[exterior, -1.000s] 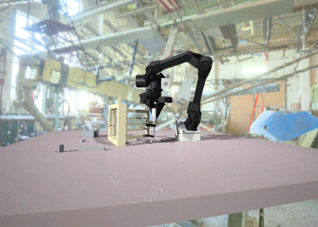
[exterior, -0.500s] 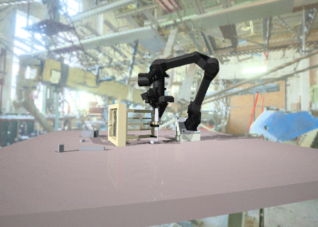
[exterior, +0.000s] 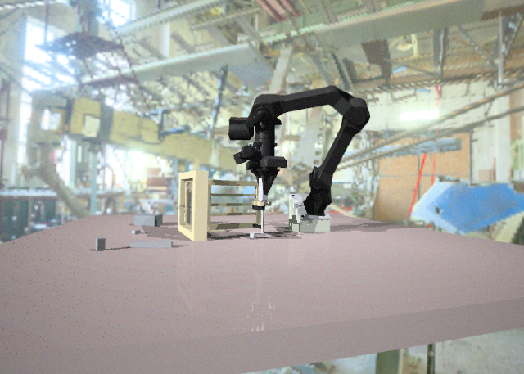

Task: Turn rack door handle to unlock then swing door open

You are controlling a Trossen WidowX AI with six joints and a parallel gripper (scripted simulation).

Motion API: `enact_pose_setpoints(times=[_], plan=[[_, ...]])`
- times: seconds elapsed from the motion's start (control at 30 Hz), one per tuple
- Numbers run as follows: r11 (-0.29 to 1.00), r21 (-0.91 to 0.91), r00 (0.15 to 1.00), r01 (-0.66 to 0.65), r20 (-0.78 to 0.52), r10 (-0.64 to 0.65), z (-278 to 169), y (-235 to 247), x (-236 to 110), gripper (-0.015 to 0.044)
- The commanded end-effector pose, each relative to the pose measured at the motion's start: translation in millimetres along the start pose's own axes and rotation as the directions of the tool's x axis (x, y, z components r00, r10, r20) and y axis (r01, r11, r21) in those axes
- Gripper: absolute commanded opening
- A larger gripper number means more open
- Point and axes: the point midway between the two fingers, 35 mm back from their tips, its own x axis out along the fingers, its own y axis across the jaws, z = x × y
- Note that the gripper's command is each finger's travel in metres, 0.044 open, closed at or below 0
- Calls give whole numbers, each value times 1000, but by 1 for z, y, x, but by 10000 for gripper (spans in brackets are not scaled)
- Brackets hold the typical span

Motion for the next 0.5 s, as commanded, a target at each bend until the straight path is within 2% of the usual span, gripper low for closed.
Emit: enact_pose_setpoints(times=[0.0,0.43,0.47], plan=[[999,52,1000,-7,4,6,1,7,0,21],[999,54,1000,-7,4,6,1,7,0,21],[999,54,1000,-7,4,6,1,7,0,47]])
